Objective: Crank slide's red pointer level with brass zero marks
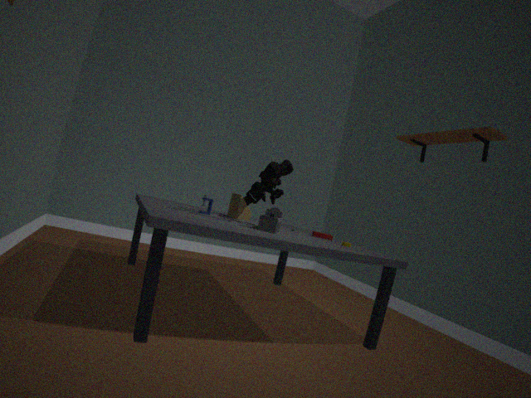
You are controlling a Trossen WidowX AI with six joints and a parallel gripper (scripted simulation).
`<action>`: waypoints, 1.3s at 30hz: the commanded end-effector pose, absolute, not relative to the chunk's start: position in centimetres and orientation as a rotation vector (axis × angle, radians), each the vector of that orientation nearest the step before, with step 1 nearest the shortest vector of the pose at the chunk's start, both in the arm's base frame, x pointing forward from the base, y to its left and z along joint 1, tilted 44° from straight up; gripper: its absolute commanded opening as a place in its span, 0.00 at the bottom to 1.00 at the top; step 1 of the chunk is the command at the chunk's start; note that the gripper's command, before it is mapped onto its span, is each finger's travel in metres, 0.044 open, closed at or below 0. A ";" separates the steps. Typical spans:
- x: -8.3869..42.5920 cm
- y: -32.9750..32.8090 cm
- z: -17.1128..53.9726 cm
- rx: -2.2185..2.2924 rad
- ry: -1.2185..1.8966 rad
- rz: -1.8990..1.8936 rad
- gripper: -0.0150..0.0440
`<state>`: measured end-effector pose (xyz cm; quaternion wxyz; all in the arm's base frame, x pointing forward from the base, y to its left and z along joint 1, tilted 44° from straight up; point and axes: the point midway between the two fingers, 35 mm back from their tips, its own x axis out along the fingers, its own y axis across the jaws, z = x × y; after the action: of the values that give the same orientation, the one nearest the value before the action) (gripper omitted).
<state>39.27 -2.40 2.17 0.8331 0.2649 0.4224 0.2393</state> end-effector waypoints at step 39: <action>39.3 -2.4 2.2 0.561 0.895 0.507 0.25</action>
<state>39.27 -2.40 2.17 0.8332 0.2648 0.4224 0.2392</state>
